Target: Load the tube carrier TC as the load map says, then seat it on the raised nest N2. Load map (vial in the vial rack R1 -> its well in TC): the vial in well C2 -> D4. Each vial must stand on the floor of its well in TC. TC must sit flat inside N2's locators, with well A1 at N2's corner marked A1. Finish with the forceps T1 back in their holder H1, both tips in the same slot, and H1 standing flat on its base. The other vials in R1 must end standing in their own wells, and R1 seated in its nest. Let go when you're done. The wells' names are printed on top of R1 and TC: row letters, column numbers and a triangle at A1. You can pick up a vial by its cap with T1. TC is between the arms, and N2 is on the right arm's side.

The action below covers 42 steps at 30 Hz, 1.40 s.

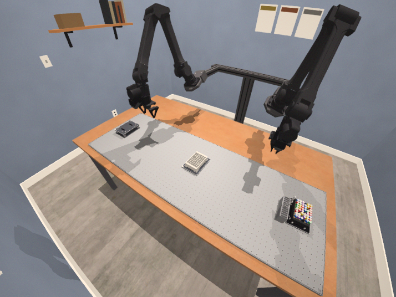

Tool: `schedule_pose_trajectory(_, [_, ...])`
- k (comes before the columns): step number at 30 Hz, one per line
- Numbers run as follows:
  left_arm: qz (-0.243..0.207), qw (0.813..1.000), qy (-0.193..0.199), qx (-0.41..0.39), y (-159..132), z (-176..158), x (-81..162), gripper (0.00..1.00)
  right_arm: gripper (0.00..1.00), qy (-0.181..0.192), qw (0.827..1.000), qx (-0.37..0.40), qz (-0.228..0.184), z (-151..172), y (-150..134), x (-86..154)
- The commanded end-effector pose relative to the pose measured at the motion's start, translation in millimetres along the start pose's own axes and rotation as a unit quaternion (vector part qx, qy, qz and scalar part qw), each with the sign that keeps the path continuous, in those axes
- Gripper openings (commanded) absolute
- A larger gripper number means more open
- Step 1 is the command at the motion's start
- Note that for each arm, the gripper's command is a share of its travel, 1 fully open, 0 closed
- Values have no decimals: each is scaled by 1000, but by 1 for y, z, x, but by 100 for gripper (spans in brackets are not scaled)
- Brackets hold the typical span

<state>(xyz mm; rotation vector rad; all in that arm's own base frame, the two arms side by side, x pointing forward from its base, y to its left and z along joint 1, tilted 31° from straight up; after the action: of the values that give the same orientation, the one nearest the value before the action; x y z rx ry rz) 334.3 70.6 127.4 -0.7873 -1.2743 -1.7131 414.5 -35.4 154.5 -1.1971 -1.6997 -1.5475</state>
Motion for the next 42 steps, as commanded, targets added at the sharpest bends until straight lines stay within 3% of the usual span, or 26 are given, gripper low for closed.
schedule_pose_trajectory(1, [-8,1000,2,2,9,3,3,24,100,0,1000,7,-16,-11,-2,8])
schedule_pose_trajectory(4, [-8,1000,2,2,9,3,3,24,100,-2,1000,18,-1,-17,-17,8])
schedule_pose_trajectory(24, [-8,1000,2,2,9,3,3,24,100,-5,1000,24,-8,-47,-78,8])
schedule_pose_trajectory(27, [-8,1000,2,2,9,3,3,24,100,-4,1000,25,-5,-44,-72,8])
schedule_pose_trajectory(28, [-8,1000,2,2,9,3,3,24,100,-1,999,30,-22,-42,-63,14])
schedule_pose_trajectory(36, [-8,1000,2,2,9,3,3,24,100,-4,1000,25,-5,-44,-72,8])
schedule_pose_trajectory(42, [-14,1000,6,16,31,28,-4,24,100,-4,1000,25,-5,-44,-72,8])
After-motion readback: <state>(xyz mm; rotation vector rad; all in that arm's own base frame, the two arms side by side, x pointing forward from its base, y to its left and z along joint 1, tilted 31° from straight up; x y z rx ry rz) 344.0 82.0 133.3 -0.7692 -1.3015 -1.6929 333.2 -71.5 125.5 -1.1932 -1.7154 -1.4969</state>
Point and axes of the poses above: on each arm, the point where the finger pads meet when closed, its own x axis back along the fingers, its own z axis across the jaws, y = z × x, the point moved 3 cm from there along x, back along the fingers, and after that the axes turned 4 degrees about -x, right-handed, at the moved point
